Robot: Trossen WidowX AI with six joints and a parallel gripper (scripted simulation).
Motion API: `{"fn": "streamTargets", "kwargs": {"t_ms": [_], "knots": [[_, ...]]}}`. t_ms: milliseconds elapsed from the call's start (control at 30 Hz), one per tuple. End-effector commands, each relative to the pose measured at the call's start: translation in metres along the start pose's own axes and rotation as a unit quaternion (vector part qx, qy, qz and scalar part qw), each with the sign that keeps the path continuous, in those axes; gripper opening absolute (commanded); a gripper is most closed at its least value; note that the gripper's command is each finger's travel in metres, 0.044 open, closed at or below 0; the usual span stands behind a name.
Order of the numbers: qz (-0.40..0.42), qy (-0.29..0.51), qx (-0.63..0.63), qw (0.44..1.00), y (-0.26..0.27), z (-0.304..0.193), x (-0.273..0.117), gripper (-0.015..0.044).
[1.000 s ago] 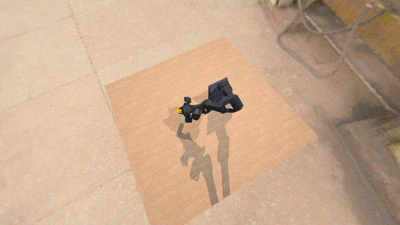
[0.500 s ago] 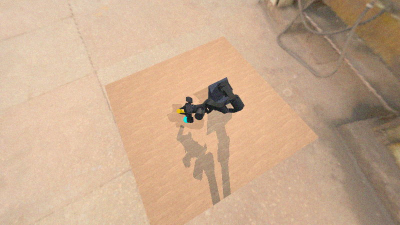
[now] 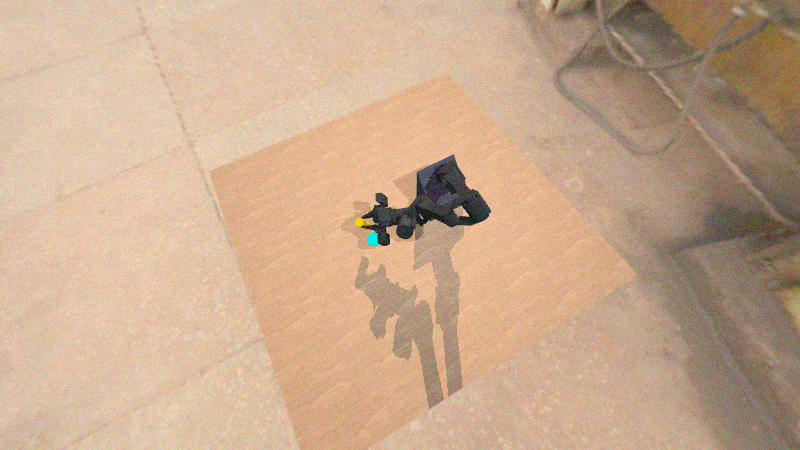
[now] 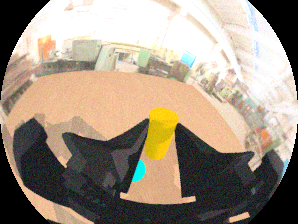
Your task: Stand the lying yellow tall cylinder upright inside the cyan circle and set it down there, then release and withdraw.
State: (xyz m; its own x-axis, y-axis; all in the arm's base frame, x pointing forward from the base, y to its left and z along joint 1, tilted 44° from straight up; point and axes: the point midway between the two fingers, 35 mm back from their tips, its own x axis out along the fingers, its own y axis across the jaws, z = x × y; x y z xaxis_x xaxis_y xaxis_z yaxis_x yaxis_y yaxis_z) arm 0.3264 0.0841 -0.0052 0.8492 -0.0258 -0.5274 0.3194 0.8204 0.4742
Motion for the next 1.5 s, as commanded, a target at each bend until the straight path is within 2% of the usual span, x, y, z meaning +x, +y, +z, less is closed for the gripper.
{"fn": "streamTargets", "kwargs": {"t_ms": [0,1100,1467], "knots": [[0.003,-0.012,0.01,1.0,-0.001,0.001,-0.005,0.0105],[0.044,-0.105,0.095,0.989,0.001,0.02,-0.043,0.0105],[0.046,-0.108,0.099,0.988,0.001,0.021,-0.045,0.0105]]}}
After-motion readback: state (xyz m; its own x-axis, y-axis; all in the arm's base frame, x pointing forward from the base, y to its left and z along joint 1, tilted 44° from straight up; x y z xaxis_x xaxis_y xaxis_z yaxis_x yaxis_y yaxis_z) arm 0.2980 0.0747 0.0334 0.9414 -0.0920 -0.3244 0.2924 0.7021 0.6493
